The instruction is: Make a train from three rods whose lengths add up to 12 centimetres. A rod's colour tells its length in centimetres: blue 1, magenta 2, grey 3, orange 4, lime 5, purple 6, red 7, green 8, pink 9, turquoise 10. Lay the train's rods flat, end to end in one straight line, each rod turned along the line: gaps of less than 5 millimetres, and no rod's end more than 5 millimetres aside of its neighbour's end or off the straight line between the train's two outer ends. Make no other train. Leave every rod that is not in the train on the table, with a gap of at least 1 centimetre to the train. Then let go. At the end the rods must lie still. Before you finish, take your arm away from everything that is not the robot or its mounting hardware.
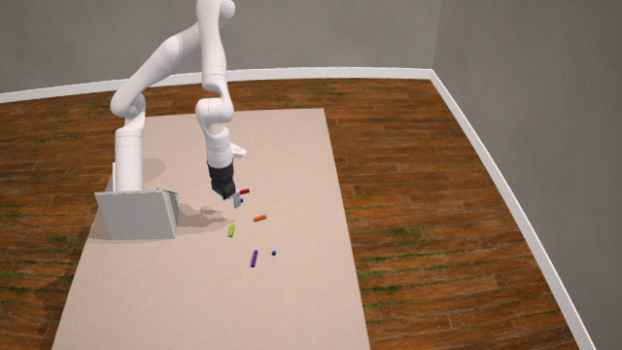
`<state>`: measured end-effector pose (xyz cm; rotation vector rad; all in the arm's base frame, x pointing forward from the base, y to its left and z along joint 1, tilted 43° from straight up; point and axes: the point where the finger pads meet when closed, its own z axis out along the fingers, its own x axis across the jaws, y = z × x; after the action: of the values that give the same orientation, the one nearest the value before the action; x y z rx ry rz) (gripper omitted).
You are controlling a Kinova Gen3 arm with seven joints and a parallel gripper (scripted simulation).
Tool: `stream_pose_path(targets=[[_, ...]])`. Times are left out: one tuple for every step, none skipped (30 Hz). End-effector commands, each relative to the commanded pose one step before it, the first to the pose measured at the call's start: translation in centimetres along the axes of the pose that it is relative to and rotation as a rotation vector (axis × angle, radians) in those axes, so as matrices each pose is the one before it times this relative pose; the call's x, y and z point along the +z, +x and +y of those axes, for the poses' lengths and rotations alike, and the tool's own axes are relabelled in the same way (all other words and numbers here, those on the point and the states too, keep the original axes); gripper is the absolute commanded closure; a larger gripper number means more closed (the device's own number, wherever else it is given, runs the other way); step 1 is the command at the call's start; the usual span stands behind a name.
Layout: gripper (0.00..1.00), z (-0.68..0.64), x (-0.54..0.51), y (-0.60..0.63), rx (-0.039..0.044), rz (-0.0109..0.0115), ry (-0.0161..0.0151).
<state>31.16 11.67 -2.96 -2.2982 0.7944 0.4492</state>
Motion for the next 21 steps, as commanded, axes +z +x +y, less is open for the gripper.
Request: stream_pose_path(targets=[[0.0,-0.006,-0.055,0.053,0.00012,0.00155,0.00048],[0.0,0.0,0.0,0.0,0.0,0.0,0.0],[0.0,0.0,0.0,0.0,0.0,0.0,0.0],[0.0,0.0,0.0,0.0,0.0,0.0,0.0],[0.0,0.0,0.0,0.0,0.0,0.0,0.0],[0.0,0.0,0.0,0.0,0.0,0.0,0.0],[0.0,0.0,0.0,0.0,0.0,0.0,0.0],[0.0,0.0,0.0,0.0,0.0,0.0,0.0],[0.0,0.0,0.0,0.0,0.0,0.0,0.0],[0.0,0.0,0.0,0.0,0.0,0.0,0.0],[0.0,0.0,0.0,0.0,0.0,0.0,0.0],[0.0,0.0,0.0,0.0,0.0,0.0,0.0],[0.0,0.0,0.0,0.0,0.0,0.0,0.0],[0.0,0.0,0.0,0.0,0.0,0.0,0.0],[0.0,0.0,0.0,0.0,0.0,0.0,0.0],[0.0,0.0,0.0,0.0,0.0,0.0,0.0],[0.0,0.0,0.0,0.0,0.0,0.0,0.0],[0.0,0.0,0.0,0.0,0.0,0.0,0.0],[0.0,0.0,0.0,0.0,0.0,0.0,0.0],[0.0,-0.035,0.001,-0.03,-0.00001,0.00003,0.00003],[0.0,-0.198,0.004,-0.171,-0.00005,0.00016,0.00013]])
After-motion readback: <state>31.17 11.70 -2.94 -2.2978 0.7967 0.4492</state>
